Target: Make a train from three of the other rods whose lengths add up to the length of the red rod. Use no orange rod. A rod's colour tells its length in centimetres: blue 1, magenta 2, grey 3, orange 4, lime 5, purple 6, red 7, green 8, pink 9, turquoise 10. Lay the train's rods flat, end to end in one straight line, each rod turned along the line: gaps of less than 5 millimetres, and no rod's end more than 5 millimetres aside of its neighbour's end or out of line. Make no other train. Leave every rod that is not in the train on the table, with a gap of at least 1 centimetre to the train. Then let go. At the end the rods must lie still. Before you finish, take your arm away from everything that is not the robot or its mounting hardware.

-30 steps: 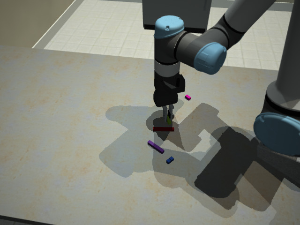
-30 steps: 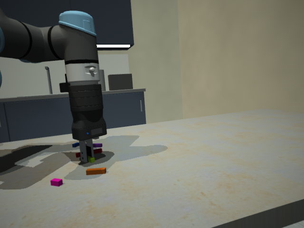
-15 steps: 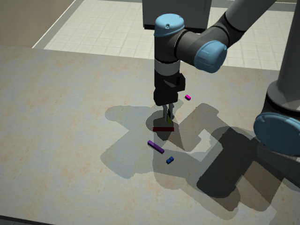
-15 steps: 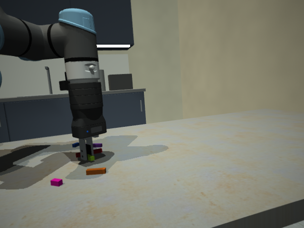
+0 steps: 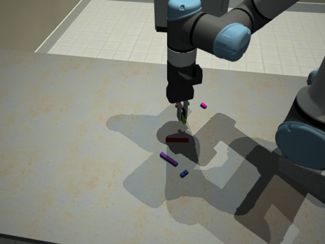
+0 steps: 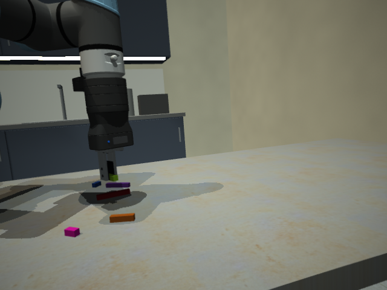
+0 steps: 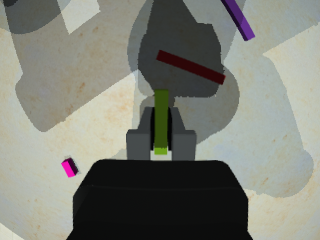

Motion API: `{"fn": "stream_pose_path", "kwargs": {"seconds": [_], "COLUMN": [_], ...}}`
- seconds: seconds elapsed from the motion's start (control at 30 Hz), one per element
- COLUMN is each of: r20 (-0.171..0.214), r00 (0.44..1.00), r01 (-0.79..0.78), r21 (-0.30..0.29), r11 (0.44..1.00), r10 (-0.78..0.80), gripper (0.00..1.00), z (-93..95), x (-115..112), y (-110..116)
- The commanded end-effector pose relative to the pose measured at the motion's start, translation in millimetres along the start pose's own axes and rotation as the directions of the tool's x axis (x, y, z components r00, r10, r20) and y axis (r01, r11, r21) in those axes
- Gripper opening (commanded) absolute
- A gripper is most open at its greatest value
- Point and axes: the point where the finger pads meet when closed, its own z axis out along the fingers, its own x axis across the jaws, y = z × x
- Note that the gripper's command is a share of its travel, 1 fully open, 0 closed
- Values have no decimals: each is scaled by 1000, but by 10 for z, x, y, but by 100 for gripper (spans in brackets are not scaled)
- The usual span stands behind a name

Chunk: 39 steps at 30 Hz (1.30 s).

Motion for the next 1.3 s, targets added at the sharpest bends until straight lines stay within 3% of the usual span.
{"fn": "stream_pose_path", "kwargs": {"seconds": [0.0,0.37,1.27], "r20": [-1,-1,0], "r00": [1000,1000,999], "r01": [0,0,-54], "r21": [-2,-2,1], "r11": [1000,1000,999], "r10": [0,0,54], "gripper": [24,24,24], "z": [-213,-482,-481], "x": [1,1,63], "y": [1,0,-78]}}
